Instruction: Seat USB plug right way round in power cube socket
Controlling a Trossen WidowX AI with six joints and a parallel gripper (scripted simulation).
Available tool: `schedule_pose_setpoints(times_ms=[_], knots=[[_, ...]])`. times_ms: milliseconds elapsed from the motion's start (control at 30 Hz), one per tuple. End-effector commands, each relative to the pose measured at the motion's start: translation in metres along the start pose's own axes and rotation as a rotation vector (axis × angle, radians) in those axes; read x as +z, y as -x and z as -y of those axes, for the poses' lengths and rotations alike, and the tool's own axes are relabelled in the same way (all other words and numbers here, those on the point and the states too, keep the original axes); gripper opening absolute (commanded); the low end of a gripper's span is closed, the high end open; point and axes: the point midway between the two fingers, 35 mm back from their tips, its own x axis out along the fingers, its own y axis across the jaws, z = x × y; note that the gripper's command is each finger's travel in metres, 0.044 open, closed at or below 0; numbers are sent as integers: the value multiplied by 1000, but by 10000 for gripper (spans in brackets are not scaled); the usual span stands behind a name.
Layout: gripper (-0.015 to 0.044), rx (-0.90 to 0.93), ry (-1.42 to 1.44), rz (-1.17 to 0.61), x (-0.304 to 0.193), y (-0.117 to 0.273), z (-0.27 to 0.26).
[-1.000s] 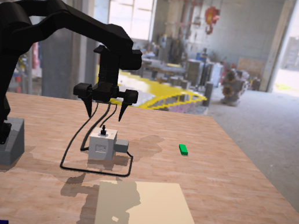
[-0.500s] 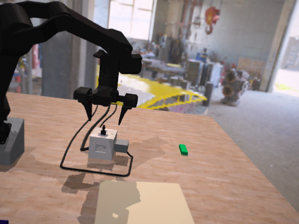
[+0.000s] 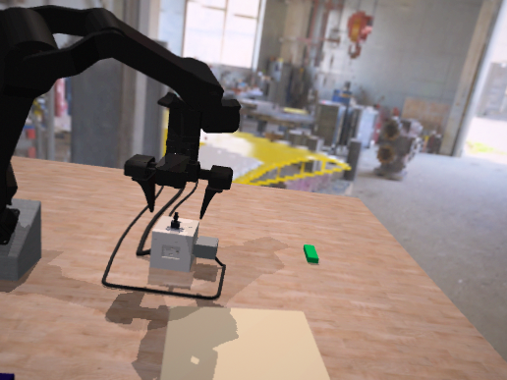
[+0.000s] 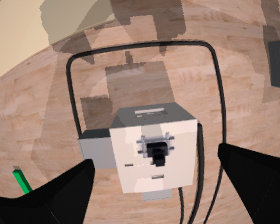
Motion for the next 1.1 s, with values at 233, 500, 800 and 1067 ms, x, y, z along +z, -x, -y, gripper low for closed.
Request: schedule_pose_setpoints(times_ms=[233,500,800,1067], knots=[[282,0,1,0,0,-1,0],[72,0,1,0,0,-1,0],[0,0,1,0,0,-1,0],[0,0,1,0,0,-1,0]])
